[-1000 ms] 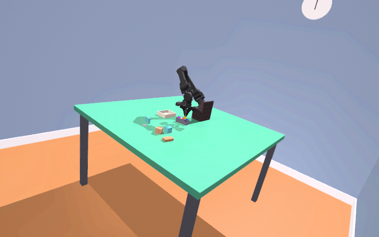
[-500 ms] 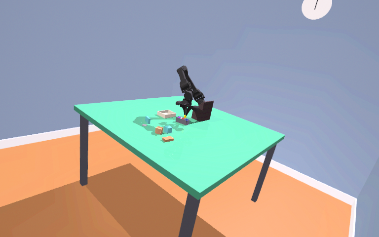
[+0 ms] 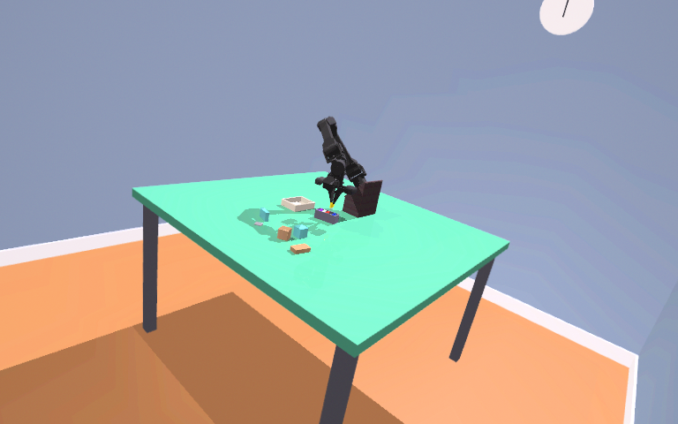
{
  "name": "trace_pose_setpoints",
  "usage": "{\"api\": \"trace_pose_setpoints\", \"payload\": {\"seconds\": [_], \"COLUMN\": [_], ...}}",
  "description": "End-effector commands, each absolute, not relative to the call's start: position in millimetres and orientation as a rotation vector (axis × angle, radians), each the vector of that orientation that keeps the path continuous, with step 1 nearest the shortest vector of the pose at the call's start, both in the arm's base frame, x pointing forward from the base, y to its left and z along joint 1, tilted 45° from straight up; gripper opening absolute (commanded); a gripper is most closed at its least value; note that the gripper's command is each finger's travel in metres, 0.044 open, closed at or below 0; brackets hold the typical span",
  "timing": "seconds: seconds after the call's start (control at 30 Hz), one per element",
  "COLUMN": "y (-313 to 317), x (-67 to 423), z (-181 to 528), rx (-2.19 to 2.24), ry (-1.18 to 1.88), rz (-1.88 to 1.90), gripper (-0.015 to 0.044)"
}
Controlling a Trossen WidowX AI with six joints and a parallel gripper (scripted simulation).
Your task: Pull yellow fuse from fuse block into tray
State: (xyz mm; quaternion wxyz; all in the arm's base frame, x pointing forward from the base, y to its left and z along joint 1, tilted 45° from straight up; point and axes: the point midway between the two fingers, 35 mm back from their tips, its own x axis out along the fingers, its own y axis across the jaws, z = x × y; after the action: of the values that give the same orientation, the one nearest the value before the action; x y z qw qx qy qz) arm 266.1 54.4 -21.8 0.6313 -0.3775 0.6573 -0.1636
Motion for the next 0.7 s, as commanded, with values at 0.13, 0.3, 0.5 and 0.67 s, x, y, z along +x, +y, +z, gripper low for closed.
{"api": "trace_pose_setpoints", "payload": {"seconds": [0.13, 0.3, 0.5, 0.67], "y": [62, 48, 21, -5], "x": [265, 275, 288, 294], "z": [-14, 2, 32, 57], "rx": [-0.855, -0.849, -0.842, -0.842], "ry": [1.503, 1.506, 1.506, 1.504], "rz": [-0.375, -0.364, -0.352, -0.350], "gripper": [0.0000, 0.0000, 0.0000, 0.0000]}}
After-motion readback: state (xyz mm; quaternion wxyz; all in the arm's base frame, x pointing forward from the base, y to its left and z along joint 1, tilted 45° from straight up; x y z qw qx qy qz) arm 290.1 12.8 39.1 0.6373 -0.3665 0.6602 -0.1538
